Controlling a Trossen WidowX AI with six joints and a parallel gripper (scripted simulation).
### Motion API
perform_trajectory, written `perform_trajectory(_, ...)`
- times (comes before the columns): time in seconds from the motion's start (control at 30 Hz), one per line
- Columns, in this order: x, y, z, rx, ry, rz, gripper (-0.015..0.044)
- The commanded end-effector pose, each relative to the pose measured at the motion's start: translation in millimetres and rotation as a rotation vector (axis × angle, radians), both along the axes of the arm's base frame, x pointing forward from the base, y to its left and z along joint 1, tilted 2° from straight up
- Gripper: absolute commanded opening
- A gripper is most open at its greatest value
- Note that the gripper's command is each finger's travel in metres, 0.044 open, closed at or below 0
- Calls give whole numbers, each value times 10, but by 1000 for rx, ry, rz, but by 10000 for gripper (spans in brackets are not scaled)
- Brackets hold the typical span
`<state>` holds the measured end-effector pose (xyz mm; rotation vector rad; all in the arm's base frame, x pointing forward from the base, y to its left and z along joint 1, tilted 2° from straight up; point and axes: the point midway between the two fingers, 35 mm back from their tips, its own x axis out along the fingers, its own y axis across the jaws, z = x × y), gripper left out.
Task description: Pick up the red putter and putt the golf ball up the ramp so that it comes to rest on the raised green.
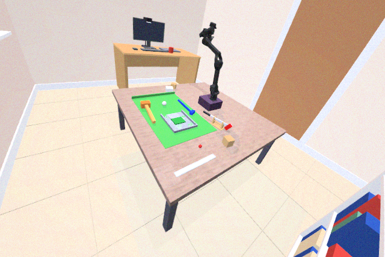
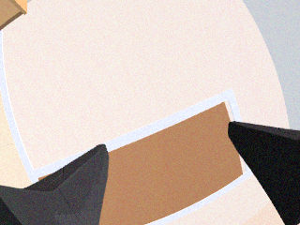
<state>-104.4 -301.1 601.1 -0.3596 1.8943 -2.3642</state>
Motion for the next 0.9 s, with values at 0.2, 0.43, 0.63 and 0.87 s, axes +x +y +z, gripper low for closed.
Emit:
perform_trajectory(0.2,396,-329,-81,-1,76,175,440)
perform_trajectory(0.43,1223,-754,-304,92,195,479,440)
perform_trajectory(0.63,2036,-932,-601,162,275,760,440)
perform_trajectory(0.87,3057,-882,-1078,265,359,1107,440)
